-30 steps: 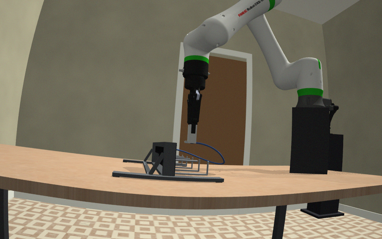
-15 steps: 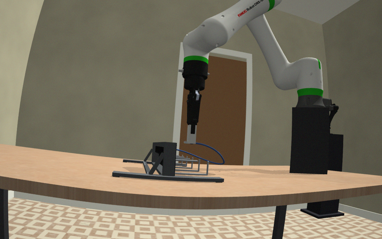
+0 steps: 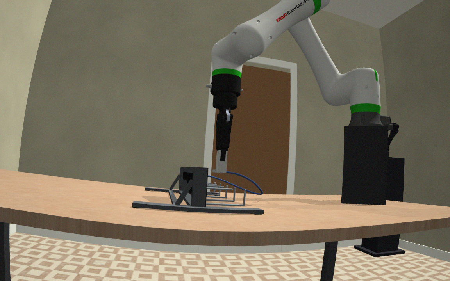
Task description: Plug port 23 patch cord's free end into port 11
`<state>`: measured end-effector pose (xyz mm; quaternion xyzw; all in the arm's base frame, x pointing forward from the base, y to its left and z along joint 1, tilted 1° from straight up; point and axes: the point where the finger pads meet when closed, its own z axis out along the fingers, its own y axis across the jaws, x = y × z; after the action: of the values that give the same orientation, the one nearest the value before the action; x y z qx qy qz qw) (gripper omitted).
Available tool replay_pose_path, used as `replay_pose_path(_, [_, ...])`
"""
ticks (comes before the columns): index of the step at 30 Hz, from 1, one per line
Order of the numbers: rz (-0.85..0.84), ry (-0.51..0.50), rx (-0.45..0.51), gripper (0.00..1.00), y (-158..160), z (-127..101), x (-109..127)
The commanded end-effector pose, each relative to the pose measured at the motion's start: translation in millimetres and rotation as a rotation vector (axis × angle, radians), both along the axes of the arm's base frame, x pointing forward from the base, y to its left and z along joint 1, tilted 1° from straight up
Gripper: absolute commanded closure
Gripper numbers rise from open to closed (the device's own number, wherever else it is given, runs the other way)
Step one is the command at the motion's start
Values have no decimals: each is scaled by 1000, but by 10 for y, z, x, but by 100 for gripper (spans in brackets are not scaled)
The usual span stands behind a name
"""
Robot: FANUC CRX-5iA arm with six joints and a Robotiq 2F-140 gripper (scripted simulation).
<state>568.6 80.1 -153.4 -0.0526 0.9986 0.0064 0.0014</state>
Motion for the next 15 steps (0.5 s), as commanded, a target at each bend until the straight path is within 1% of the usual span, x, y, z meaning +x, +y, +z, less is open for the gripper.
replay_pose_path(1, [0, 0, 0, 100, 5, -32, 38])
replay_pose_path(15, [0, 0, 0, 100, 23, -146, 157])
